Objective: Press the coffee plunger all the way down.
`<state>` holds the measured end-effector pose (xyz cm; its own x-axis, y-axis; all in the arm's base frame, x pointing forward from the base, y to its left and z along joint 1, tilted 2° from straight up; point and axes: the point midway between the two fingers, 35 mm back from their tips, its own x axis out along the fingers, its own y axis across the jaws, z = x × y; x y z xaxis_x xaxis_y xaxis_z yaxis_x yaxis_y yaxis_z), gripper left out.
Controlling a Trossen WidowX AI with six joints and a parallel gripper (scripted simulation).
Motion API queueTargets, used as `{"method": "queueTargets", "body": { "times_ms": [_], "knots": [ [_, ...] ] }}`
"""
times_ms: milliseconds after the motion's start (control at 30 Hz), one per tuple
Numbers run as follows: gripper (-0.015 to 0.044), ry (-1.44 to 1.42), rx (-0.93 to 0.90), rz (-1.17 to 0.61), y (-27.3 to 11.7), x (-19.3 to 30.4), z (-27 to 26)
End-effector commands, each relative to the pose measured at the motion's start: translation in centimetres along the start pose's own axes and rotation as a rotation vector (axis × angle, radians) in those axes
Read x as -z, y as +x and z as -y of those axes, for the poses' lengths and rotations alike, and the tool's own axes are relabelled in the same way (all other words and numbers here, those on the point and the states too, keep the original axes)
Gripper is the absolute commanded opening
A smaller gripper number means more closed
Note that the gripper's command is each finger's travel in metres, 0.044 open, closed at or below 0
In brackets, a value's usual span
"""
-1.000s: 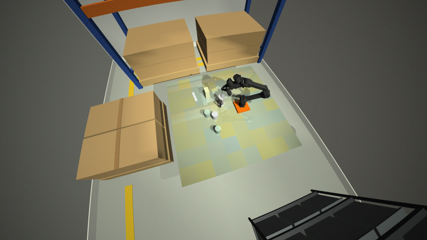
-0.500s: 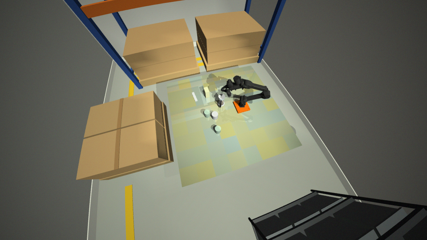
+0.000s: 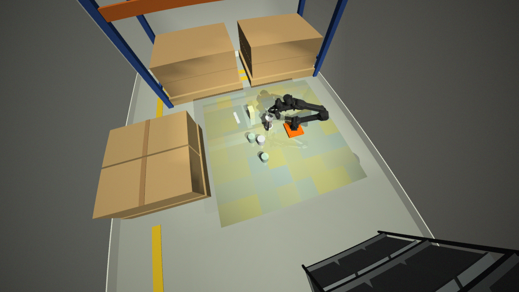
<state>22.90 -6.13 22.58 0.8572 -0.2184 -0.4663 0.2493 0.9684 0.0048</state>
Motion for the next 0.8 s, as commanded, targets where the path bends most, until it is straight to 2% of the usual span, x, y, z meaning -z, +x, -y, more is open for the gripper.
{"method": "queueTargets", "body": {
  "times_ms": [0, 767],
  "knots": [
    [0.0125, 0.005, 0.002, -0.056, 1.1, 2.3, 0.0],
    [0.0125, 0.005, 0.002, -0.055, 3.2, 5.4, 0.0]
  ]
}}
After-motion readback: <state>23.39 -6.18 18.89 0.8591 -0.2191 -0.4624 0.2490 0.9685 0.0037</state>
